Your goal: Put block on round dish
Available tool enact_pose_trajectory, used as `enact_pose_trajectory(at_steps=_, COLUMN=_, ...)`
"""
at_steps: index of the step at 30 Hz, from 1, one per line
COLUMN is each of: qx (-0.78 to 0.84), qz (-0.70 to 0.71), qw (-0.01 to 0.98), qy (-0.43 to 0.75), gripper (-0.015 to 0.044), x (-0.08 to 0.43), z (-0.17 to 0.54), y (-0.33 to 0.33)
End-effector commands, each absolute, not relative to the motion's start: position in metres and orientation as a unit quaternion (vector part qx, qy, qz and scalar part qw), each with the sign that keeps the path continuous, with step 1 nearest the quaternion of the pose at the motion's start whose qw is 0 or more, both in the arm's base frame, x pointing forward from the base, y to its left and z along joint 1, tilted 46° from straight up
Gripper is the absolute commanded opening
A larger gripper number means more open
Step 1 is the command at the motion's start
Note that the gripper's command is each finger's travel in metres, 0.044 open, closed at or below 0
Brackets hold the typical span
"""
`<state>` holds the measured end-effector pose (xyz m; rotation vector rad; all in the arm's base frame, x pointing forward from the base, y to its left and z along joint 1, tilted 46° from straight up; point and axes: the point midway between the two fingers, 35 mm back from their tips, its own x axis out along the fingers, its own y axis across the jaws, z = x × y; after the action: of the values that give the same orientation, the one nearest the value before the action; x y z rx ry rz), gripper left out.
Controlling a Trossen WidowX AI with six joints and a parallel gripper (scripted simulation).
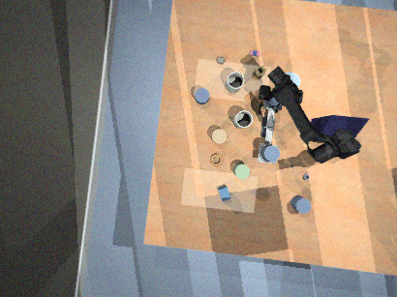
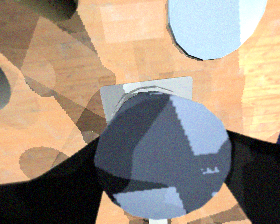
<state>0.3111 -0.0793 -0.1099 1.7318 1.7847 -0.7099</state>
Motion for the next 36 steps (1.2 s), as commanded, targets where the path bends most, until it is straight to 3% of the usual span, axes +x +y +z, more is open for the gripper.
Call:
enact_pose_trajectory(at_steps=1, qx=0.644, qz=-0.263, qw=0.282, qy=0.661, gripper=0.0000, x=0.314, z=-0.105, y=-0.086)
enact_pose_trajectory(at_steps=36, qx=0.644, qz=-0.265, qw=0.283, qy=0.660, gripper=0.0000, x=0.317, z=-0.075, y=-0.119)
